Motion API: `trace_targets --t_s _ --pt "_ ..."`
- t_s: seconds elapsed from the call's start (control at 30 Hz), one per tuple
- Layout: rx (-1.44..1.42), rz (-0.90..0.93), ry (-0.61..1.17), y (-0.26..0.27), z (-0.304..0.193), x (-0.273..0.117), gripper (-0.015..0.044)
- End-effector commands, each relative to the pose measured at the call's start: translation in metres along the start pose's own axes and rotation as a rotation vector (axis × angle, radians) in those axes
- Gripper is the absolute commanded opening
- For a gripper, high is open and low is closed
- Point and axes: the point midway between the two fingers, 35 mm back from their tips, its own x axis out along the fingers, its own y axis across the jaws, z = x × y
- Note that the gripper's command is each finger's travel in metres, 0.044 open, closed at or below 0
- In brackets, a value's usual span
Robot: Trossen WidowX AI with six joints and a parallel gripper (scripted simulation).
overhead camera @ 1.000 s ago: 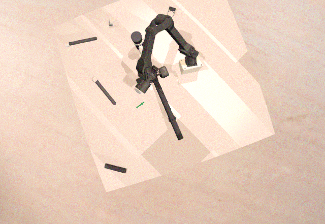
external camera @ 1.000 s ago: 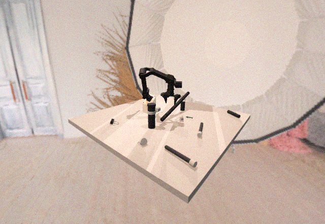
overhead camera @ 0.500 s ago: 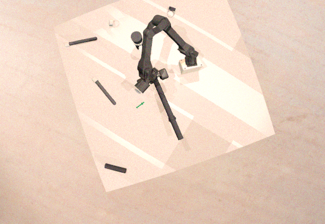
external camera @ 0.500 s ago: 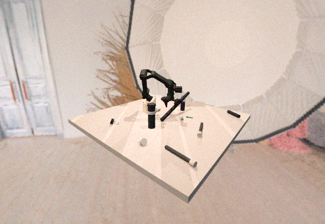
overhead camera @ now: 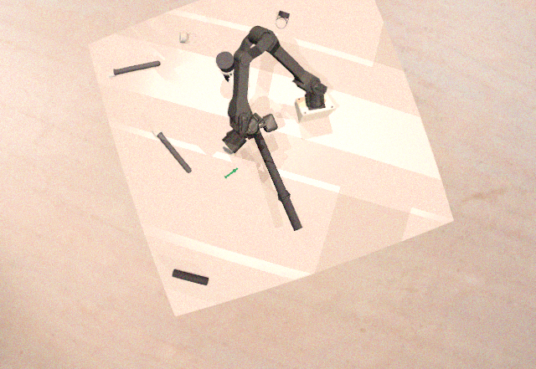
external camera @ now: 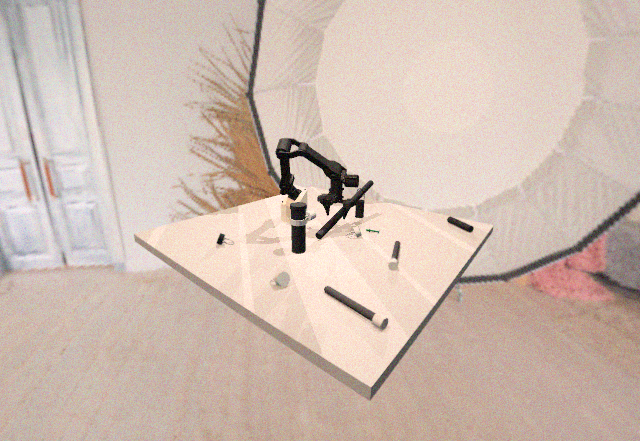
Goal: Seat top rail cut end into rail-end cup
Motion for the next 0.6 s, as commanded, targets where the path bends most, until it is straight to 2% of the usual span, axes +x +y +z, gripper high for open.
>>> trace_targets --t_s 0.0,0.57 --pt "-0.006 -0.005 -0.006 -0.002 0.001 0.007 0.044" --pt "-0.006 -0.005 -0.009 -0.002 0.001 0.035 0.044"
